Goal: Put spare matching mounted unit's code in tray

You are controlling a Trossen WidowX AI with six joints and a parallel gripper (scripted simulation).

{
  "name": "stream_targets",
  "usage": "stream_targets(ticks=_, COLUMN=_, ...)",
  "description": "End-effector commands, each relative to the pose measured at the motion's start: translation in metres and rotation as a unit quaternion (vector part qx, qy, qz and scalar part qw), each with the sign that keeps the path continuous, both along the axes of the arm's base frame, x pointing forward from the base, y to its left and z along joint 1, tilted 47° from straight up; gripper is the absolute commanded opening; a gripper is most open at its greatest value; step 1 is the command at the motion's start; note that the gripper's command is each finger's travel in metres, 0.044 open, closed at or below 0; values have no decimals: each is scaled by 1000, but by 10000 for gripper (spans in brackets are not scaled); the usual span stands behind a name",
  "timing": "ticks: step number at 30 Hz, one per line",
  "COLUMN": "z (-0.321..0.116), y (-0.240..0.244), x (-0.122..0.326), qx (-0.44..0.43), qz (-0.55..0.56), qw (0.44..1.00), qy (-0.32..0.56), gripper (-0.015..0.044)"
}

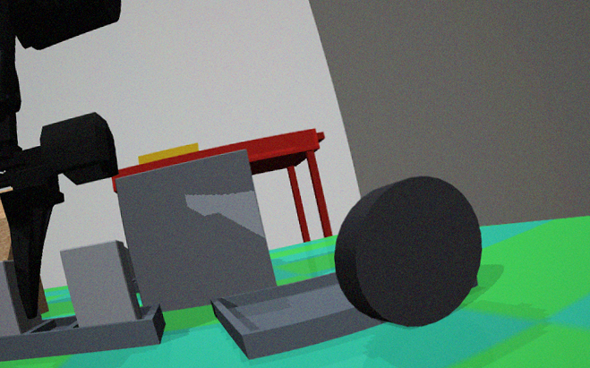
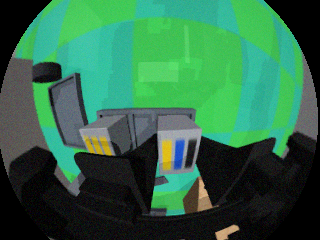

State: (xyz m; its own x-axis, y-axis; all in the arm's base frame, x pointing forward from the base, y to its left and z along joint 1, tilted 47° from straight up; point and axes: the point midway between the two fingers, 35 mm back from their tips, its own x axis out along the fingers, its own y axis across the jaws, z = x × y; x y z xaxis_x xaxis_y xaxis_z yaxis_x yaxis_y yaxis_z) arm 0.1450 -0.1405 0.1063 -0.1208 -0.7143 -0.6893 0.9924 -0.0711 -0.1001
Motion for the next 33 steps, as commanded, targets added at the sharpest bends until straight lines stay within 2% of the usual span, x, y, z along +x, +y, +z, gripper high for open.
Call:
stream_targets(ticks=1, z=0, y=0, x=0, qx=0, qz=0, qw=1000, qy=0, gripper=0)
stream_targets(ticks=21, z=52, y=55, x=10, qx=0, qz=1, qw=1000, qy=2, gripper=0)
stream_targets(ticks=33, z=58, y=60, x=19, qx=-1, qz=1, qw=1000, qy=2, gripper=0)
